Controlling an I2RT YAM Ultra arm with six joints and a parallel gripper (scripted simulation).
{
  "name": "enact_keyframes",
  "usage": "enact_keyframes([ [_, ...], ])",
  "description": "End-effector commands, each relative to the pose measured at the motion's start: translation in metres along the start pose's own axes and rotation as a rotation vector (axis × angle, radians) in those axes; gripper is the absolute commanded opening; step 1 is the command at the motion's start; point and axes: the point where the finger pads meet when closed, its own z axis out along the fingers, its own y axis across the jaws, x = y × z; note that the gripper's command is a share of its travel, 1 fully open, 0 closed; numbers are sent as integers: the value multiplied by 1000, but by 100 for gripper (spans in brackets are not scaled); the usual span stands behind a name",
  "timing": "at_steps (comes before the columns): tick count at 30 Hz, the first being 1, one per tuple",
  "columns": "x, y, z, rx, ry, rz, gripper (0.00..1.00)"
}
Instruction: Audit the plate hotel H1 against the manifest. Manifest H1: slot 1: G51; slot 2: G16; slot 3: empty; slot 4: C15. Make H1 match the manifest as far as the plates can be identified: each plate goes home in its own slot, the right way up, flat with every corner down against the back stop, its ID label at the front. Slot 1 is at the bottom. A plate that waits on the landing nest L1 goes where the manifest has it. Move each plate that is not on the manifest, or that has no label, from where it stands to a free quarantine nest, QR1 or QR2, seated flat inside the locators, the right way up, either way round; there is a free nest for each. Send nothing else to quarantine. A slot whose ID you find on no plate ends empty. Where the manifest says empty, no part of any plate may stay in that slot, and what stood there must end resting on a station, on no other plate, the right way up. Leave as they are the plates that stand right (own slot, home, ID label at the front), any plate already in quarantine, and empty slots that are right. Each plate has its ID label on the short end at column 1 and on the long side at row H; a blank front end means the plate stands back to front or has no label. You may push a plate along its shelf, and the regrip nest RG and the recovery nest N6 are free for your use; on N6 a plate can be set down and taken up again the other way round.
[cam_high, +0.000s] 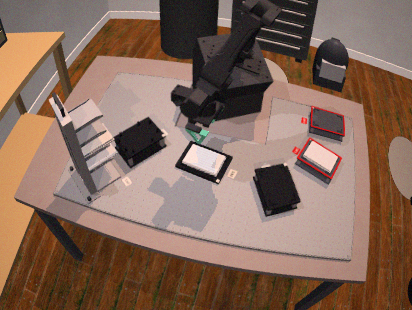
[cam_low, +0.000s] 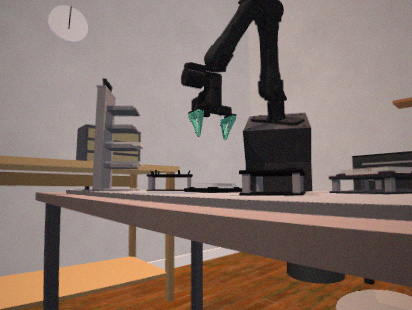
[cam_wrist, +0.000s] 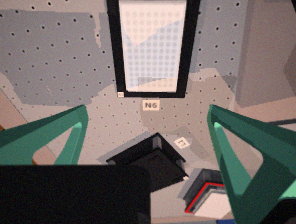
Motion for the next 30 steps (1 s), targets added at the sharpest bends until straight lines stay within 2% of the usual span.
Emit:
enact_keyframes([
  [1,-1,-1,-13,9,-5,3,100],
  [4,-1,-1,-15,9,-5,3,100],
  [19,-1,-1,-55,9,-5,2,100],
  [21,-1,-1,-55,9,-5,2,100],
  [28,-1,-1,-74,9,-5,2,100],
  [30,-1,-1,-75,9,-5,2,100],
])
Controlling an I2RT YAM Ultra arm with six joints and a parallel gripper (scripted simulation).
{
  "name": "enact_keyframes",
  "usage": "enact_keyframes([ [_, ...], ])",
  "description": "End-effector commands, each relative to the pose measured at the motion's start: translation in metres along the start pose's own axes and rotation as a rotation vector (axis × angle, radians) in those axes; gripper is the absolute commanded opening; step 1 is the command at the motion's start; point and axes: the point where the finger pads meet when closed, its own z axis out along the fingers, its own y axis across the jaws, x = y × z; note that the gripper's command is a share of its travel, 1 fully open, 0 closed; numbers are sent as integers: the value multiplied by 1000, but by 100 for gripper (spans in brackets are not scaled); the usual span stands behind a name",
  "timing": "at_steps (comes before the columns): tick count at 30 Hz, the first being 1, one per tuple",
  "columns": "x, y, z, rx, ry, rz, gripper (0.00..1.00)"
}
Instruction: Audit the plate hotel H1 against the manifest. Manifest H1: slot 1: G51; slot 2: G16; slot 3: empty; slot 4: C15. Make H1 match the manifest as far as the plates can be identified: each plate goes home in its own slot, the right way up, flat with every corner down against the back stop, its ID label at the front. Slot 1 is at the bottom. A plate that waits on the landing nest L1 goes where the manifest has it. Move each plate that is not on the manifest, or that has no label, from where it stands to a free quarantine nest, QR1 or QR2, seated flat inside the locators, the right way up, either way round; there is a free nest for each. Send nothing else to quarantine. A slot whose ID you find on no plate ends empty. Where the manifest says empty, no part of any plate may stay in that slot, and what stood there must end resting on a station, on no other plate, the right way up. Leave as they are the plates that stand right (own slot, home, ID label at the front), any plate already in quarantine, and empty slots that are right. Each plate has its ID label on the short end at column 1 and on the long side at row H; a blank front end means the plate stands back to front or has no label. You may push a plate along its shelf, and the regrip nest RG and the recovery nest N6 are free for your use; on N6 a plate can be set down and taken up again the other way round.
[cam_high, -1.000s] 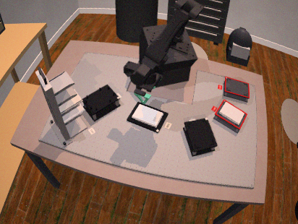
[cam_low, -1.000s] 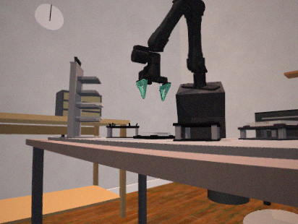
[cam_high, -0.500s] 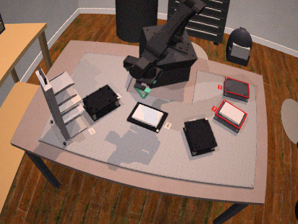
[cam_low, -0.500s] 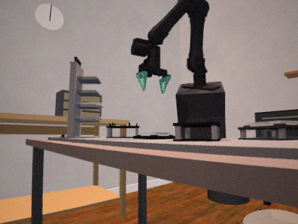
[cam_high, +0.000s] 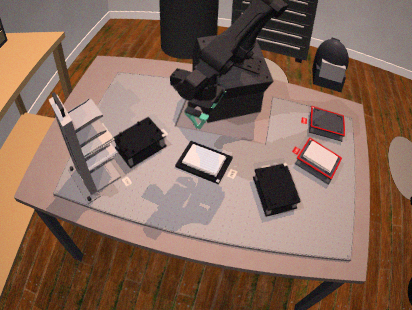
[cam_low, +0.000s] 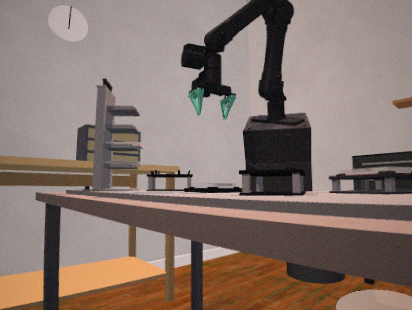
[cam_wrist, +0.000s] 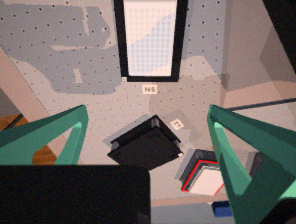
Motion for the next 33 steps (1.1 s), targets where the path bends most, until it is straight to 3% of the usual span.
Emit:
enact_keyframes([
  [1,0,-1,-8,1,-3,-2,100],
  [17,-44,16,-8,1,-5,-2,100],
  [33,-90,25,-8,-75,-128,-186,100],
])
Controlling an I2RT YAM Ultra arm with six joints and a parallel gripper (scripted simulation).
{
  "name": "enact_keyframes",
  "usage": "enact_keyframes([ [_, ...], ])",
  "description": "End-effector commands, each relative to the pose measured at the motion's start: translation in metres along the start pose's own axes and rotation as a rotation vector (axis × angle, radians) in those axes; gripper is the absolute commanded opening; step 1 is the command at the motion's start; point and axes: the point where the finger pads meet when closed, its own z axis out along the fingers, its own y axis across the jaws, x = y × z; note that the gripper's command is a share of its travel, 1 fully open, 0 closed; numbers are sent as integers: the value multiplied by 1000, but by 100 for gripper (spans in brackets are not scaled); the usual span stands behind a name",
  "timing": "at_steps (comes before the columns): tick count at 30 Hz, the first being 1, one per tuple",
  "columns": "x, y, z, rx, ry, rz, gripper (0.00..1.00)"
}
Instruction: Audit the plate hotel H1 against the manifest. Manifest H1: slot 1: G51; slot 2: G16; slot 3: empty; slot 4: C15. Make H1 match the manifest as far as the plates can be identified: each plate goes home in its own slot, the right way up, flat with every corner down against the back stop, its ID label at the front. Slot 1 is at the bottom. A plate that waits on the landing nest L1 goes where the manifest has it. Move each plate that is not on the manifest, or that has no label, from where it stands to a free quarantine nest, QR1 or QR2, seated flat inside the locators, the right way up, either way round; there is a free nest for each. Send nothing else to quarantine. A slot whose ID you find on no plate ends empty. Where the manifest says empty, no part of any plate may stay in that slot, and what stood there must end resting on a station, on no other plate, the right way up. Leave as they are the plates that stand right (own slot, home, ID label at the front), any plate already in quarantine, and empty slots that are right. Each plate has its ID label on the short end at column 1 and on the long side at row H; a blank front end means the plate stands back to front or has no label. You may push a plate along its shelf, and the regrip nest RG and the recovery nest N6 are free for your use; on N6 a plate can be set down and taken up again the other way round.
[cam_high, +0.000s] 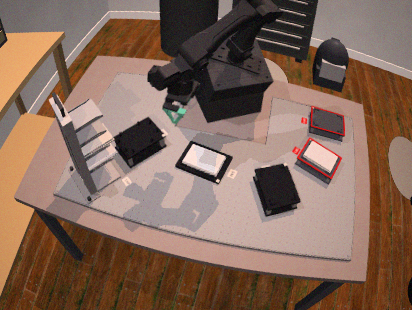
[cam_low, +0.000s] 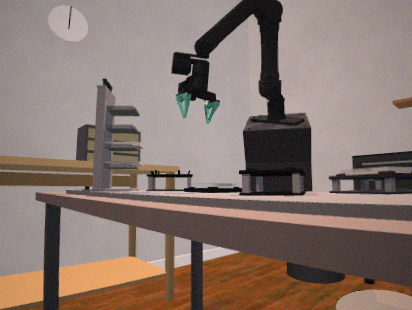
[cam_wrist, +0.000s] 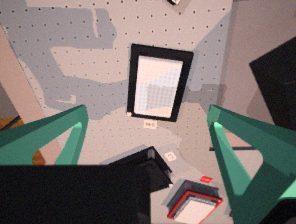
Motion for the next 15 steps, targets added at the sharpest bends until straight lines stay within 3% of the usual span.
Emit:
enact_keyframes([
  [1,-19,8,-4,-42,-65,-78,100],
  [6,-34,9,-3,-69,-109,-144,100],
  [15,-34,9,-3,-106,-171,-236,100],
])
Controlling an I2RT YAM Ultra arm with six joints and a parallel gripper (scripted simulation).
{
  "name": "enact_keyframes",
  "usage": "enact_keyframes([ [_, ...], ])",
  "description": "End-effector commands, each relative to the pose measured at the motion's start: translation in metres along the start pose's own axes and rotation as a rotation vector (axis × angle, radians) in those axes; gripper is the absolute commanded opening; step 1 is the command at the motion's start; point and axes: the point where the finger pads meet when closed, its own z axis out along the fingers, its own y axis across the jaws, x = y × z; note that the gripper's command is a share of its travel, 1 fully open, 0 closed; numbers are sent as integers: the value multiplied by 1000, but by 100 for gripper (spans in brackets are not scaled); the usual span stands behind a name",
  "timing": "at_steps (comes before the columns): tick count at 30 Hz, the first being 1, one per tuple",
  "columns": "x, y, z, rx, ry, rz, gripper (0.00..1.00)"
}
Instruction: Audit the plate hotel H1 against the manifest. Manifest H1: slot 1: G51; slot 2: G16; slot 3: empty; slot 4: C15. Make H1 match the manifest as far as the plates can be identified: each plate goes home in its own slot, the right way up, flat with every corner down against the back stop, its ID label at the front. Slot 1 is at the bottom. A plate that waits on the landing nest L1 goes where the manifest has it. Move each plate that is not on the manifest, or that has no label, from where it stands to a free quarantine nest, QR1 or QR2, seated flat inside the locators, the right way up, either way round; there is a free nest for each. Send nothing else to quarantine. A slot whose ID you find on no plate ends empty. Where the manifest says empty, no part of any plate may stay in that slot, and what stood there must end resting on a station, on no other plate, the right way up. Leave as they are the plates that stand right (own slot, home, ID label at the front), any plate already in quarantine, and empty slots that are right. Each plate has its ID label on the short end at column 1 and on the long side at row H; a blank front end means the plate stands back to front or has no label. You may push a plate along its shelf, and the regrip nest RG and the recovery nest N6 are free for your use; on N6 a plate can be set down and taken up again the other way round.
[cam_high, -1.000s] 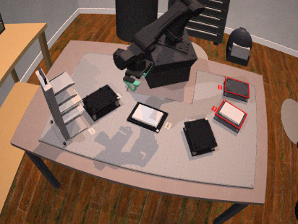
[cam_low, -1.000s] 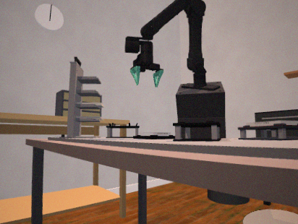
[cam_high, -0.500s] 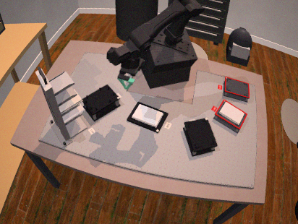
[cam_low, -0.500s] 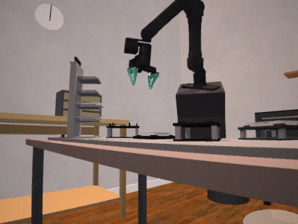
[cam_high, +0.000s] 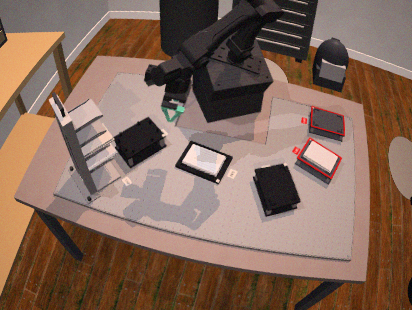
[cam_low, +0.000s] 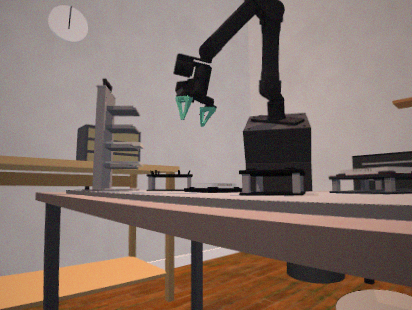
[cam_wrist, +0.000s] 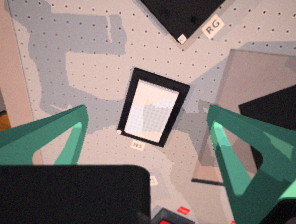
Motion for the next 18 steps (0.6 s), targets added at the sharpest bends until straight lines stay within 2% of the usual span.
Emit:
enact_keyframes([
  [1,-12,11,-7,-48,-77,-72,100],
  [18,-12,11,-7,-127,-210,-269,100],
])
